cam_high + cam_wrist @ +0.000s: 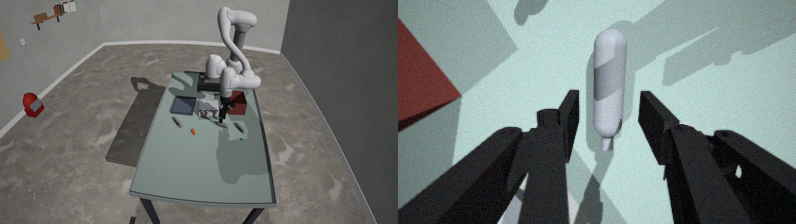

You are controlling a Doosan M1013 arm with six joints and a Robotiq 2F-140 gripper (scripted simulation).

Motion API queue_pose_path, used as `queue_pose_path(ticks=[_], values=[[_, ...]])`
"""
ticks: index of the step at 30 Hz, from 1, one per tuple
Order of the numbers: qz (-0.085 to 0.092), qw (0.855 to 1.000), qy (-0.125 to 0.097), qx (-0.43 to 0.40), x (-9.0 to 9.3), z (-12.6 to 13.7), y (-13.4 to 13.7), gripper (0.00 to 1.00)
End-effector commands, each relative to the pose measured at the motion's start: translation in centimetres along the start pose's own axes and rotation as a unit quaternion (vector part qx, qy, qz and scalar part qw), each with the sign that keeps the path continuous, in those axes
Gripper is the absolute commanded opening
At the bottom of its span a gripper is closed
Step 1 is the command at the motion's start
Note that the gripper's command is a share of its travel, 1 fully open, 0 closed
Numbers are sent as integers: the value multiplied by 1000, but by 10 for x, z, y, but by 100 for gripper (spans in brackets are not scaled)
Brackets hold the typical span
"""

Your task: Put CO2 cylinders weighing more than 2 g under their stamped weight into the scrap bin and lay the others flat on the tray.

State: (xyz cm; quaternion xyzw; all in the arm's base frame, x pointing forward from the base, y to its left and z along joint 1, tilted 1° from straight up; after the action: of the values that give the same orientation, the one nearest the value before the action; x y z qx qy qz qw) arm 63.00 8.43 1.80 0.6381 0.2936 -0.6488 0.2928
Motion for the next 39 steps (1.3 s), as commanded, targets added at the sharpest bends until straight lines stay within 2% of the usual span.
queue_pose_path(ticks=[1, 3, 7, 12, 26, 27, 39], values=[[1, 1000, 1, 0, 19, -1, 1, 41], [1, 1000, 1, 0, 19, -1, 1, 41], [1, 1000, 1, 0, 34, -1, 1, 41], [1, 1000, 1, 0, 44, -1, 1, 41], [1, 1000, 1, 0, 45, -1, 1, 41], [1, 1000, 1, 0, 45, -1, 1, 10], [1, 1000, 1, 0, 42, -1, 1, 10]])
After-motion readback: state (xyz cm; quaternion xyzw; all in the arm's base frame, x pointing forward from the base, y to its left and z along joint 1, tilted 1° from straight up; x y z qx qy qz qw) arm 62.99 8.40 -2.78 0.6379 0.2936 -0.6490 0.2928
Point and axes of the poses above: the point where the finger pads meet when closed, its own x axis out along the fingers, its own y axis across the jaws, z = x × y, the point moved 1 cm from there along -x, back along the fingers, and after that the axes turned 15 degrees about x, right-handed, at the moved point
